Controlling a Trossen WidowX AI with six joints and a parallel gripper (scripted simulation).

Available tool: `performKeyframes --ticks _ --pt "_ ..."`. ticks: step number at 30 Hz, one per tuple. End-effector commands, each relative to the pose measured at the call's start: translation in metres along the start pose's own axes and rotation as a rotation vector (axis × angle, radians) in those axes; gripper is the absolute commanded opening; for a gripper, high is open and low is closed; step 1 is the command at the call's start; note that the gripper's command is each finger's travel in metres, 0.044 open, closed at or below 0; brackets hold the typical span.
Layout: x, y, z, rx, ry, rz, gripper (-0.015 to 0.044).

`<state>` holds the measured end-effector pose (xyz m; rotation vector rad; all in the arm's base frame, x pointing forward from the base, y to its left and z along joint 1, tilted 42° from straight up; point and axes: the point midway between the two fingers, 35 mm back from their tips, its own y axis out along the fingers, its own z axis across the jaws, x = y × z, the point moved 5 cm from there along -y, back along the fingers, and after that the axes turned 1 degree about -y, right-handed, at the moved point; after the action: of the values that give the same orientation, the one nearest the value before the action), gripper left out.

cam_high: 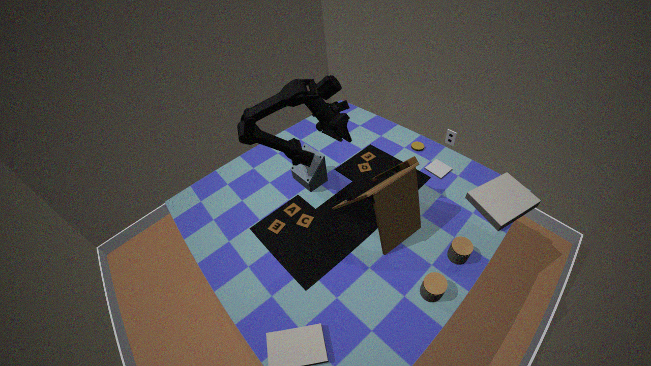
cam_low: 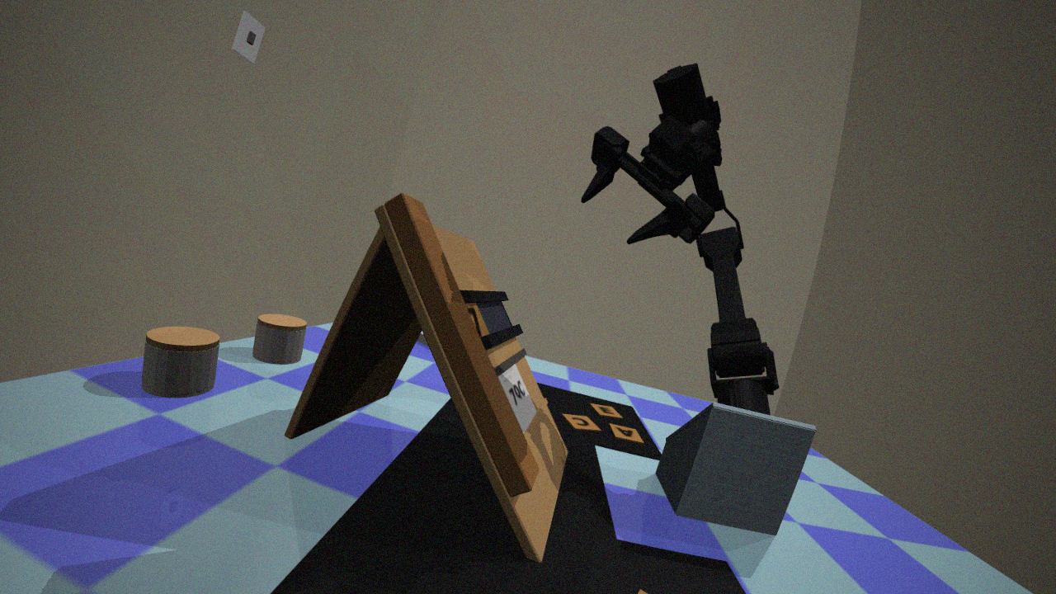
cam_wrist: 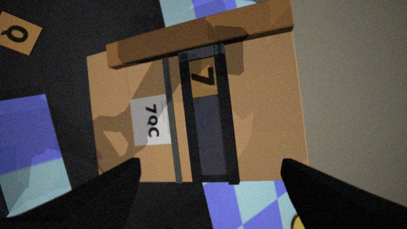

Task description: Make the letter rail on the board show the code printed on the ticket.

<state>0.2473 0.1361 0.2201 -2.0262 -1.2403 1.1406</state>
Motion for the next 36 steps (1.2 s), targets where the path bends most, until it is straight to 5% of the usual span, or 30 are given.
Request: performKeyframes --ticks 1,18,36 --pt "0.040 0.033 0.017 0.084 0.227 0.035 0.0340" --pt "0.118 0.131 0.097 0.232 1.009 0.268 0.0340" --pt "0.140 0.208 0.211 0.138 1.713 0.637 0.0340"
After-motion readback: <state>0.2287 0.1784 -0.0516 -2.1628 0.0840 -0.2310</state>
